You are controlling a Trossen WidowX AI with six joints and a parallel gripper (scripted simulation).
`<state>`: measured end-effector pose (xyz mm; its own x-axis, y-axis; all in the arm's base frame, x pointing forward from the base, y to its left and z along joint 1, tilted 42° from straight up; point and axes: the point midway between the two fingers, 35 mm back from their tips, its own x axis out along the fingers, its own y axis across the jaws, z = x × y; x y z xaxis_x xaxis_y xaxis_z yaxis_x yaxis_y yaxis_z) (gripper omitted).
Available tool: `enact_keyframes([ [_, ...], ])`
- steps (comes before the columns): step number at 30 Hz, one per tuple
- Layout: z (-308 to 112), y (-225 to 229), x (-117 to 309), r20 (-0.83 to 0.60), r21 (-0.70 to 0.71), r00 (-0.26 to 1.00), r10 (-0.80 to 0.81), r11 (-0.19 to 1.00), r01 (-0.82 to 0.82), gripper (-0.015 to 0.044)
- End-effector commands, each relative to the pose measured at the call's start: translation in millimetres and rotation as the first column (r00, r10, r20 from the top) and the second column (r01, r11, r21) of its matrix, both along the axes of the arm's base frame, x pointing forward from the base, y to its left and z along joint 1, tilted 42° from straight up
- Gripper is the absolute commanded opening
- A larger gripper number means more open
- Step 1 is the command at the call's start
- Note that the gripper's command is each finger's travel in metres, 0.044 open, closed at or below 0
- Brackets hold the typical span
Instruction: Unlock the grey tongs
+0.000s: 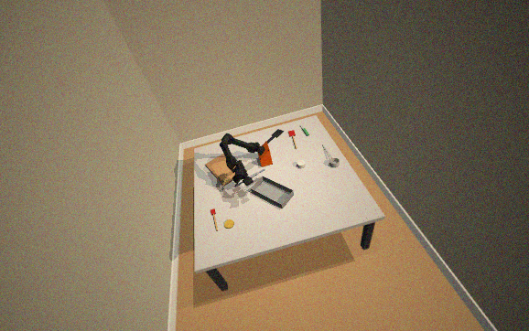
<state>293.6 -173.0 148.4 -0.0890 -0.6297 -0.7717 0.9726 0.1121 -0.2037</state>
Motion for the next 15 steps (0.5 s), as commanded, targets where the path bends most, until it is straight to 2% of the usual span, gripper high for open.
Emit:
enact_keyframes([
  [1,8,-4,-6,0.097,-0.016,0.990,-0.105,0.994,0.107,-0.0150],
  [8,19,-12,-17,0.280,-0.003,0.909,-0.310,0.946,0.324,-0.0150],
  [15,28,-20,-28,0.445,0.048,0.755,-0.482,0.855,0.517,-0.0150],
])
